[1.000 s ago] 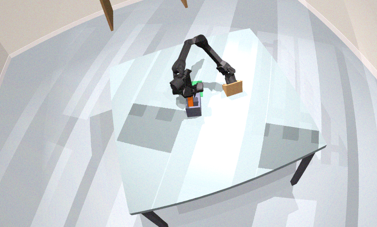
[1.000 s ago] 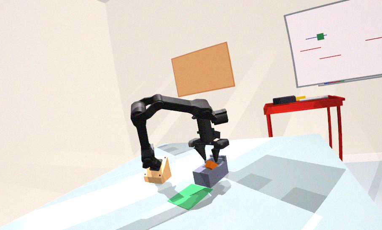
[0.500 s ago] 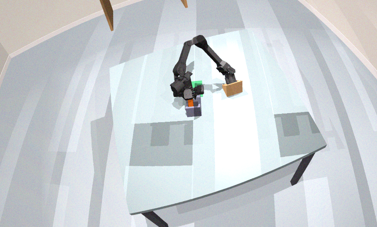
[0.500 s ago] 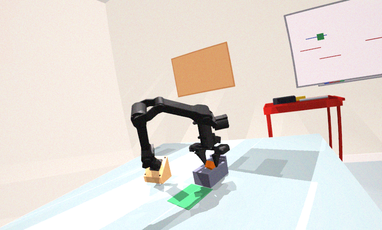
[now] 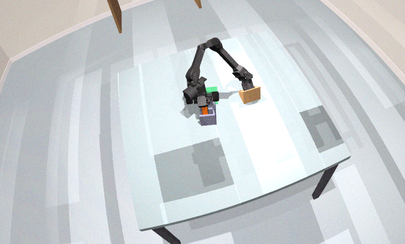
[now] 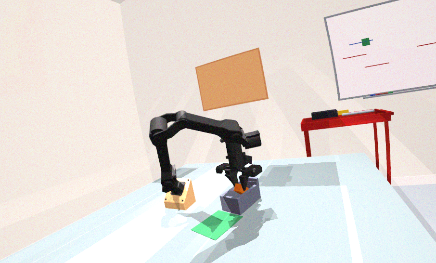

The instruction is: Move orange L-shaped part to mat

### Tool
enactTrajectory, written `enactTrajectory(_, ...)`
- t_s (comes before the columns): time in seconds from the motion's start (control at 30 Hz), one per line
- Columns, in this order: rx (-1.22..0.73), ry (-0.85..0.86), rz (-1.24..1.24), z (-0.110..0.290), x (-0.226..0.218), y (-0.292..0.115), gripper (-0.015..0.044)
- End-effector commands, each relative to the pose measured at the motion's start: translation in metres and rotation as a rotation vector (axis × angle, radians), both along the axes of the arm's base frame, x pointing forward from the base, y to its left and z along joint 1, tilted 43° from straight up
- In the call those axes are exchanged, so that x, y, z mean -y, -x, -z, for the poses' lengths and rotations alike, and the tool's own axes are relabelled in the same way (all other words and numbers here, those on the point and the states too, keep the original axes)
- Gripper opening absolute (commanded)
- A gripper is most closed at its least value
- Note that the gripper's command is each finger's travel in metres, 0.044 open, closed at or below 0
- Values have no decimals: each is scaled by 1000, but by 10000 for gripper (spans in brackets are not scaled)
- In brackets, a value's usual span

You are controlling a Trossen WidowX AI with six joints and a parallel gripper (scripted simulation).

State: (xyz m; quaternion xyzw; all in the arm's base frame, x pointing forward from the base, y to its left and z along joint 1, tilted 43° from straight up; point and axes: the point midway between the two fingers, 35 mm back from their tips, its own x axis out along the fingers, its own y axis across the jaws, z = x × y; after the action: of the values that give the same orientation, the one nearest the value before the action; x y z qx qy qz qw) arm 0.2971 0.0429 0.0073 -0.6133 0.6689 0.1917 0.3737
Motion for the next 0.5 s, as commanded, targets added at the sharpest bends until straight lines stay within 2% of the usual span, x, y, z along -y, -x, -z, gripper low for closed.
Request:
enactTrajectory(0.0,1,0,0,0,-1,0,30)
enactTrajectory(0.07,1,0,0,0,-1,0,0)
enactTrajectory(0.47,0,1,-2,-7,-7,0,0)
